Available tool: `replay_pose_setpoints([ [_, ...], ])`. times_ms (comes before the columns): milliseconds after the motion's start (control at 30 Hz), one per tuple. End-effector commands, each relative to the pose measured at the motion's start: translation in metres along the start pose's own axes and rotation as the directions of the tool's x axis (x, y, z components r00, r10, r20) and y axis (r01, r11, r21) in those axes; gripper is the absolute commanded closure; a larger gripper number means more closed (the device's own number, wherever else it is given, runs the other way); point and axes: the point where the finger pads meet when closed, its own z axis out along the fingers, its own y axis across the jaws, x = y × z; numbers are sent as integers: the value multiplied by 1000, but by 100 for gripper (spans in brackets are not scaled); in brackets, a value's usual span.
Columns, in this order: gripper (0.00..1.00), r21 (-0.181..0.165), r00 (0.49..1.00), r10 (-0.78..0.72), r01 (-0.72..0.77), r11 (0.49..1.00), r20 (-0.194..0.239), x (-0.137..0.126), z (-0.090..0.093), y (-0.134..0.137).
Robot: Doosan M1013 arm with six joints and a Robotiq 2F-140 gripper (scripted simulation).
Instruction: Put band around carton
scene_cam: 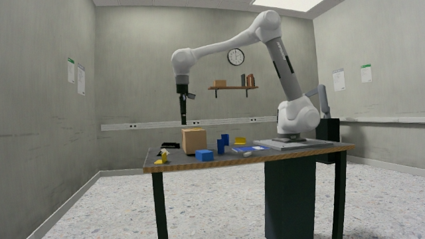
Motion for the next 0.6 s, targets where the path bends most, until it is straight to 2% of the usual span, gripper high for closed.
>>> replay_pose_setpoints([
  [0,82,0,1000,0,0,1000,2,0,0,0],
  [567,82,0,1000,0,0,1000,2,0,7,0],
])
